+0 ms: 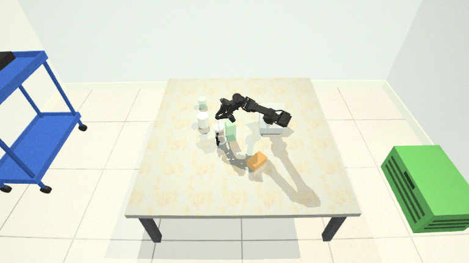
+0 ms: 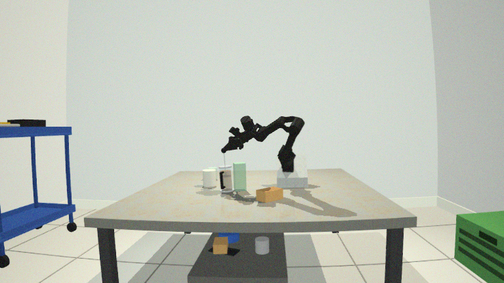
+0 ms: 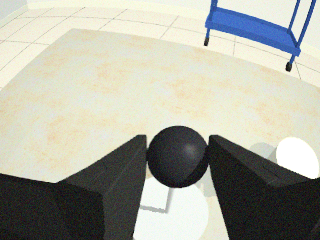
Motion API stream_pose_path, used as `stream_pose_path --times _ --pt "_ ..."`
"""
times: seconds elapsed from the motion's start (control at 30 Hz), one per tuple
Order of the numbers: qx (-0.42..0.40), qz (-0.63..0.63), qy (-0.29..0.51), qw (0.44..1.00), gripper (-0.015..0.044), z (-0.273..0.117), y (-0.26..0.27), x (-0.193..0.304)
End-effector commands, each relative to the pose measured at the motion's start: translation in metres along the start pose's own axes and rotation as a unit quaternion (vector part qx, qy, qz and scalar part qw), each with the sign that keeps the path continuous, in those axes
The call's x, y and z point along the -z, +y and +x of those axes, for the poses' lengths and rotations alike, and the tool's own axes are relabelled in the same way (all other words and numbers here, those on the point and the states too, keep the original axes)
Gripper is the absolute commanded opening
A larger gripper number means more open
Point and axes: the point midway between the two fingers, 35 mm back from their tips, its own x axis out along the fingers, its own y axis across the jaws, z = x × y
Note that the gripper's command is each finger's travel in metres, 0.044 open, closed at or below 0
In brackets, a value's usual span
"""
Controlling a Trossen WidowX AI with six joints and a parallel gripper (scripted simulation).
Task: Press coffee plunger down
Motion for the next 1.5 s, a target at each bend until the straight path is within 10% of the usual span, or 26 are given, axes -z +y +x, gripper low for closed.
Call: stream_pose_path --times 0.0,1.47 --pt "0.002 0.012 0.013 1.0 0.0119 0.007 -0.003 0.019" --pt "-0.002 0.013 0.009 1.0 0.0119 0.038 -0.001 0.046"
